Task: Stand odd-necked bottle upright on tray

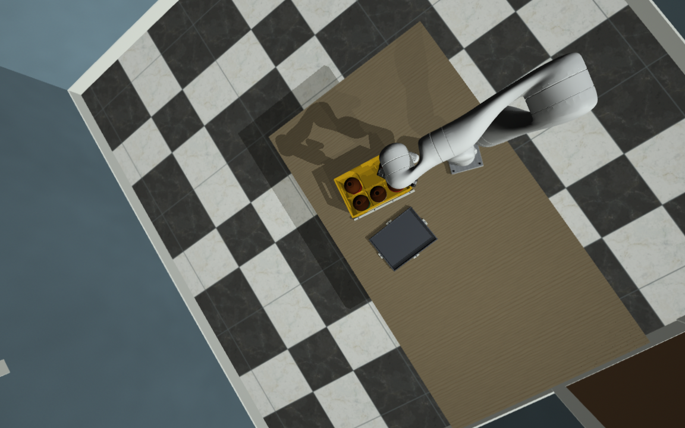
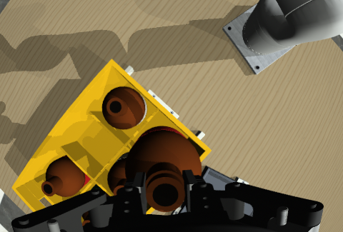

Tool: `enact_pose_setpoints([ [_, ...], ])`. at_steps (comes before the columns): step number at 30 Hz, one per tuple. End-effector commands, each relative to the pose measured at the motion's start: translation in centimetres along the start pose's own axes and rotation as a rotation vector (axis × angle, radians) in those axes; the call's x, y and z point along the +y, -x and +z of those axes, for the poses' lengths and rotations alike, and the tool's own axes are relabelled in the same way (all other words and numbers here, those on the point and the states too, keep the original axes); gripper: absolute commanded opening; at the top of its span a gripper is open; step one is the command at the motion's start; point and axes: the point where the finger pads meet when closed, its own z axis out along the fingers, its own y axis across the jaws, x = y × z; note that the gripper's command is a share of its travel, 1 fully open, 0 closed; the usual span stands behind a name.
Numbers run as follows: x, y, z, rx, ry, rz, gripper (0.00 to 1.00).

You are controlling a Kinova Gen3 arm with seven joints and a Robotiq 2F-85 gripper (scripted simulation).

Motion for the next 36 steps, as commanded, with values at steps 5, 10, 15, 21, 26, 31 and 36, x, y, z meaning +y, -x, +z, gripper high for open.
enact_pose_setpoints([
  [5,-0.1,0.1,-0.8,-0.003,-0.004,0.0,0.0],
  [10,-0.1,0.1,-1.1,-0.003,-0.004,0.0,0.0],
  [15,-0.1,0.1,-1.5,-0.003,-0.004,0.0,0.0],
  [21,-0.1,0.1,-1.5,-0.003,-0.004,0.0,0.0],
  [26,-0.1,0.1,-1.5,-0.003,-0.004,0.0,0.0],
  [31,-0.1,0.1,-1.5,-0.003,-0.004,0.0,0.0],
  [36,-0.1,0.1,-1.5,-0.003,-0.004,0.0,0.0],
])
